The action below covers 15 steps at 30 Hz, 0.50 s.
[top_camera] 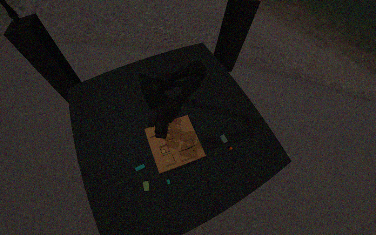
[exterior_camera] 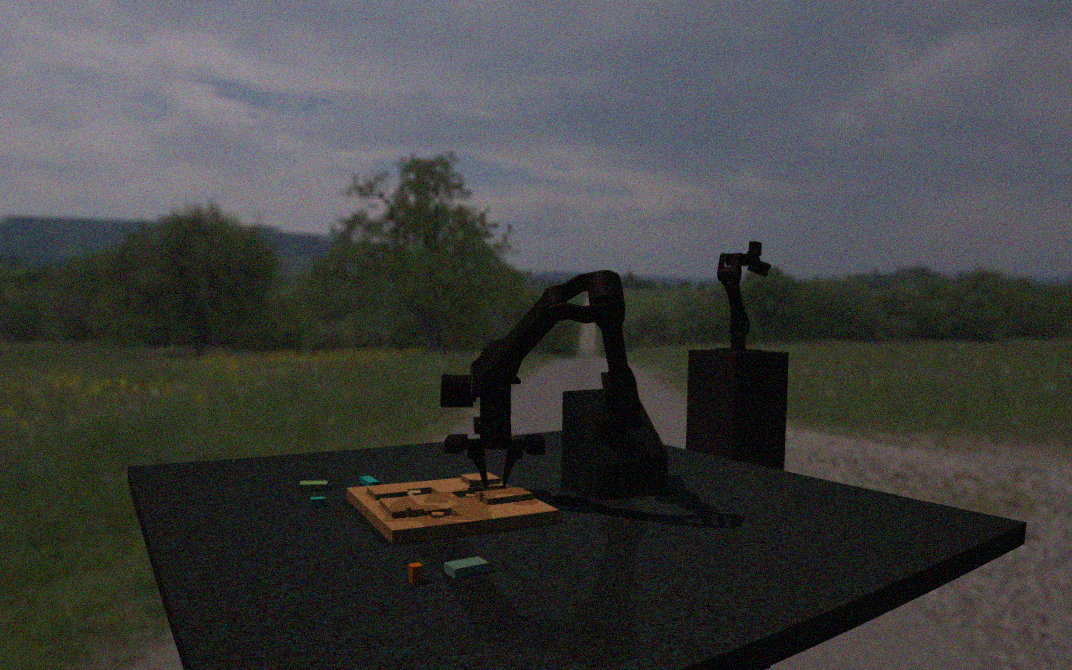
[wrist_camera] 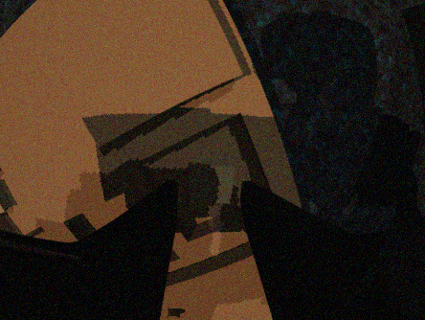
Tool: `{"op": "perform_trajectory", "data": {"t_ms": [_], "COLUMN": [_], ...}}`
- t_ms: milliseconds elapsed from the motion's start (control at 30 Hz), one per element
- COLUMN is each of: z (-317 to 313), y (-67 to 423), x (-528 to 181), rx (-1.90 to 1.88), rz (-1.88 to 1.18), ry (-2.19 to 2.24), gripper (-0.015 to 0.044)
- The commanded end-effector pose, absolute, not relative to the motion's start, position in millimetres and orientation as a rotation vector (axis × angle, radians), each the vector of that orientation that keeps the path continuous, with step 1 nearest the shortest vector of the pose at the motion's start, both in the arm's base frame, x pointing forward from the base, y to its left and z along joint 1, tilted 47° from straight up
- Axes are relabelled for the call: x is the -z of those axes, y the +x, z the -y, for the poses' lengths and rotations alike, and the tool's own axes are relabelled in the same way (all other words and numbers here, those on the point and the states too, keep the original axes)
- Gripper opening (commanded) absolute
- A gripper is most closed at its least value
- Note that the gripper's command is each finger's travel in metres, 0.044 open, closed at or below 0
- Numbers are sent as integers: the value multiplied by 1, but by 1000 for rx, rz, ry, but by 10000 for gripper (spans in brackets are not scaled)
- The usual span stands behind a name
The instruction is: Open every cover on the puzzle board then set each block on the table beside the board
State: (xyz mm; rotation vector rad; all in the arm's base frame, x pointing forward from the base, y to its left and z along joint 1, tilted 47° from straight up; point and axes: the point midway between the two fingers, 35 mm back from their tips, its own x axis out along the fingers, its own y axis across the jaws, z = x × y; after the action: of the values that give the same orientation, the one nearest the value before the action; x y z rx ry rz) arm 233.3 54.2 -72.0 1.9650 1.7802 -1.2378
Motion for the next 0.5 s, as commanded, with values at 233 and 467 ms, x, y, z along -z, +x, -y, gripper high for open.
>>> {"op": "perform_trajectory", "data": {"t_ms": [233, 467], "z": [-60, -59], "y": [232, 233], "x": [78, 77], "rx": [1240, 1237], "rz": [-1781, -1781], "ry": [1970, 1965], "gripper": [144, 97]}}
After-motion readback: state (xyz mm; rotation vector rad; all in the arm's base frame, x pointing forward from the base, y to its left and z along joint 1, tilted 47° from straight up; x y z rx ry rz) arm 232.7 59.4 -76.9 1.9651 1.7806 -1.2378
